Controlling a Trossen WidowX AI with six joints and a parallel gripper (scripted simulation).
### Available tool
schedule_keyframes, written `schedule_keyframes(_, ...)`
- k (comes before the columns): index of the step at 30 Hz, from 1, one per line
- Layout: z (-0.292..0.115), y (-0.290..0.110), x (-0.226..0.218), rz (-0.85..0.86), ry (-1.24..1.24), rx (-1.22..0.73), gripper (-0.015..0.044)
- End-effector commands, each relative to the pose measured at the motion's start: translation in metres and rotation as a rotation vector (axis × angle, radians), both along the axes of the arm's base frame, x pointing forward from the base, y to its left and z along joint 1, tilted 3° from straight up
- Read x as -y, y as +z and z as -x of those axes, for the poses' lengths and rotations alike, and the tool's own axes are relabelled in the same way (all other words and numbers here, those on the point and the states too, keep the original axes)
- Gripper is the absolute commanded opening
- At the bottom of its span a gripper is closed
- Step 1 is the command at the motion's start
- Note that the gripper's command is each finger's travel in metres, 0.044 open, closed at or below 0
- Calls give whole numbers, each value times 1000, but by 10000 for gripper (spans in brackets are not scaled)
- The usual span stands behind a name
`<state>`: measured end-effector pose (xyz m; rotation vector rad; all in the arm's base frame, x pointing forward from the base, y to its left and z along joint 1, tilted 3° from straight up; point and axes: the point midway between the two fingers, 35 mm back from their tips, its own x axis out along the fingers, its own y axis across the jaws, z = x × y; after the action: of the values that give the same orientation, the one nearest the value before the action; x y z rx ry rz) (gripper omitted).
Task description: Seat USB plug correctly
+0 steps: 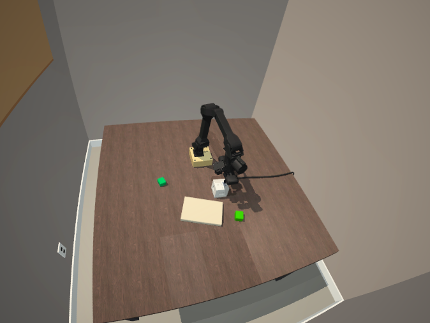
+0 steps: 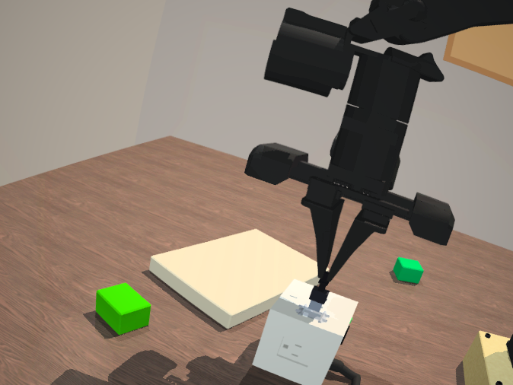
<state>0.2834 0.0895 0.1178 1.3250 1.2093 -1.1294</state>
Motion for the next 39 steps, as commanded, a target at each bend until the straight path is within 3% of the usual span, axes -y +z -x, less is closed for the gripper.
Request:
schedule_keyframes(1, 0, -1, -1, -4, 4, -1, 0)
schedule_keyframes(39, 0, -6, -1, -4, 4, -1, 0)
